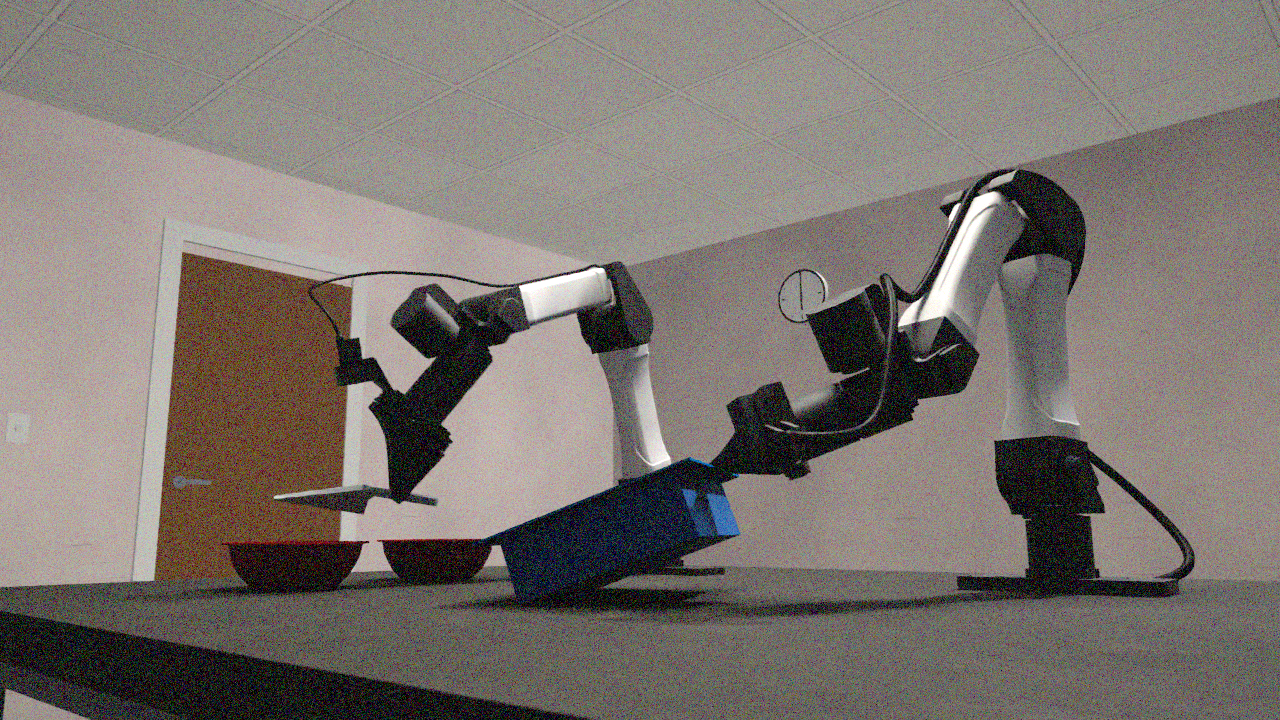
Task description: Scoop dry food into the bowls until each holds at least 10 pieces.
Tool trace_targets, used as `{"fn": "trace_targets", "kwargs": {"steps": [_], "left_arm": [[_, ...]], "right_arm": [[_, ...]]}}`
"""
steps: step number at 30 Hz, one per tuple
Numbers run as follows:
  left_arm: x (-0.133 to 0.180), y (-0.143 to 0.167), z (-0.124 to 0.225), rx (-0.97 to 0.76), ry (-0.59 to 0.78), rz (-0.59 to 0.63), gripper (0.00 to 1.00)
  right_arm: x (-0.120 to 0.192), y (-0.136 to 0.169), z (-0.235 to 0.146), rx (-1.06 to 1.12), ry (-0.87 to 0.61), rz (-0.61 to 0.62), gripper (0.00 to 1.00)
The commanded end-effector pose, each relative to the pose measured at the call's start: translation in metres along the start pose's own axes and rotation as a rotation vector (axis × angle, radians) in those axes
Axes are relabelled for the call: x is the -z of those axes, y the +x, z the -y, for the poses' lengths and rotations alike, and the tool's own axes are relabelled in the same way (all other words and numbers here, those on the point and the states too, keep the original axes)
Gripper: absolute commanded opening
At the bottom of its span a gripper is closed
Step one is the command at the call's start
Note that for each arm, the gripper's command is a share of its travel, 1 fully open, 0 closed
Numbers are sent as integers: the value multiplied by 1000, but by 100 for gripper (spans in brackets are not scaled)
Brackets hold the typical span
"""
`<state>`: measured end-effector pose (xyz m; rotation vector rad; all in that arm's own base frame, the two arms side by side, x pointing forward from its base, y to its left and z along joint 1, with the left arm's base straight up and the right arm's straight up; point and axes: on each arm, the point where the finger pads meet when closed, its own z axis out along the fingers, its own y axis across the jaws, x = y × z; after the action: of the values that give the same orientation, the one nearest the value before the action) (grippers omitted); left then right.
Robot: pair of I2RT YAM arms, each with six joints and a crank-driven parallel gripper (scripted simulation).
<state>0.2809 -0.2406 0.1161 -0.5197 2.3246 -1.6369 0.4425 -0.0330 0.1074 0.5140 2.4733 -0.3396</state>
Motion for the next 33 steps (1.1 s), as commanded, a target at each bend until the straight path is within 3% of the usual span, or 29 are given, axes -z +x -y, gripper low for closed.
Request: {"fn": "trace_targets", "kwargs": {"steps": [1, 15, 33], "left_arm": [[3, -7, 36, -102, 90, 15, 0], [3, -7, 36, -102, 90, 15, 0], [3, -7, 36, -102, 90, 15, 0]], "right_arm": [[3, -7, -2, -31, -45, -33, 0], [10, -15, 0, -78, -134, -125, 0], [11, -21, 0, -67, -133, -99, 0]]}}
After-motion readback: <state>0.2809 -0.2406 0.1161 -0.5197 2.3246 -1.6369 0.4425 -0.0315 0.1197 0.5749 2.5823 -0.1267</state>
